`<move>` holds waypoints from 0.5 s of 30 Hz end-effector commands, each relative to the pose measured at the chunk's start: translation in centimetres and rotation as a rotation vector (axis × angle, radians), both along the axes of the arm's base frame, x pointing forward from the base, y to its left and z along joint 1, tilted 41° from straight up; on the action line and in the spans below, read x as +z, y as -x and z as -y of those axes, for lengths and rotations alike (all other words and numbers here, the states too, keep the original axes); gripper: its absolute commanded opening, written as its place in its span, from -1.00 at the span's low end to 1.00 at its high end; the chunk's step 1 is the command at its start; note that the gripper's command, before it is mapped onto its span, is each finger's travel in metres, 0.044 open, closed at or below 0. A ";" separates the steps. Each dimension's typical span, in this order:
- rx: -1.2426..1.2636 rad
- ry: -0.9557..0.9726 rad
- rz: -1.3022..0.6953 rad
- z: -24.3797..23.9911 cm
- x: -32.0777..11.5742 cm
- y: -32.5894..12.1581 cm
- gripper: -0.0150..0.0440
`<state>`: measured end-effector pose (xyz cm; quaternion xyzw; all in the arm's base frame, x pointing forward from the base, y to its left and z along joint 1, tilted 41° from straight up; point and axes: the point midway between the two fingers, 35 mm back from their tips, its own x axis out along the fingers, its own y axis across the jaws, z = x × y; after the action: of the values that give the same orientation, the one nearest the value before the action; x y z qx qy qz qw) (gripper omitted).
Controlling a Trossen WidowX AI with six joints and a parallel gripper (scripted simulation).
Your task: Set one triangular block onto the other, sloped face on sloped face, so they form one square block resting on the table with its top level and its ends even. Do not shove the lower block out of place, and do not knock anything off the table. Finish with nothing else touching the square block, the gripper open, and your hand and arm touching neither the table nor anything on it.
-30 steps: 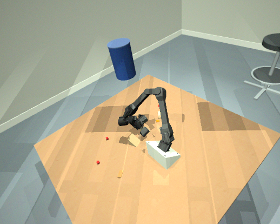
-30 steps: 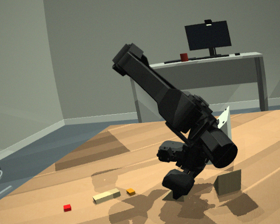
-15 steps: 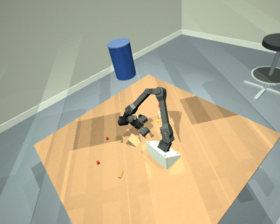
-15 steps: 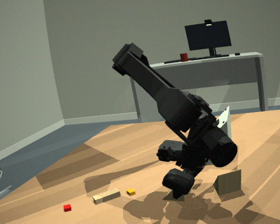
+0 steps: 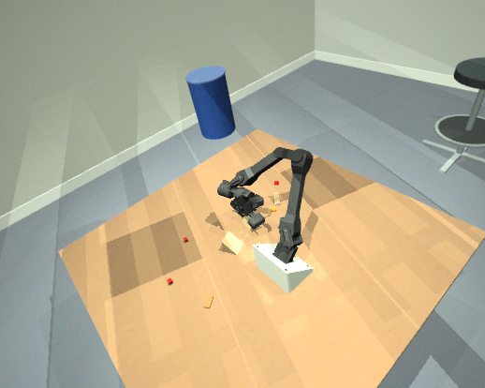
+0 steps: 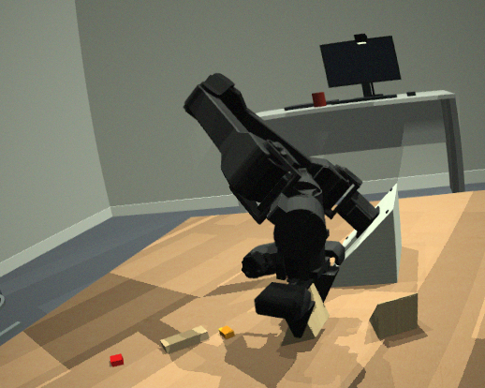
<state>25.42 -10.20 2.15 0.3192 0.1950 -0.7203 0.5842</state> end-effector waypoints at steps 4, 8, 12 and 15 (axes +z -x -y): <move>0.028 -0.196 0.050 0.4 1.3 0.3 -0.49; 0.037 -0.295 0.074 0.7 1.9 0.4 -0.49; 0.047 -0.396 0.099 1.2 2.5 0.5 -0.49; 0.054 -0.471 0.117 1.5 2.9 0.7 -0.49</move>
<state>24.79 -11.43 4.49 0.4570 0.3121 -0.6406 0.5324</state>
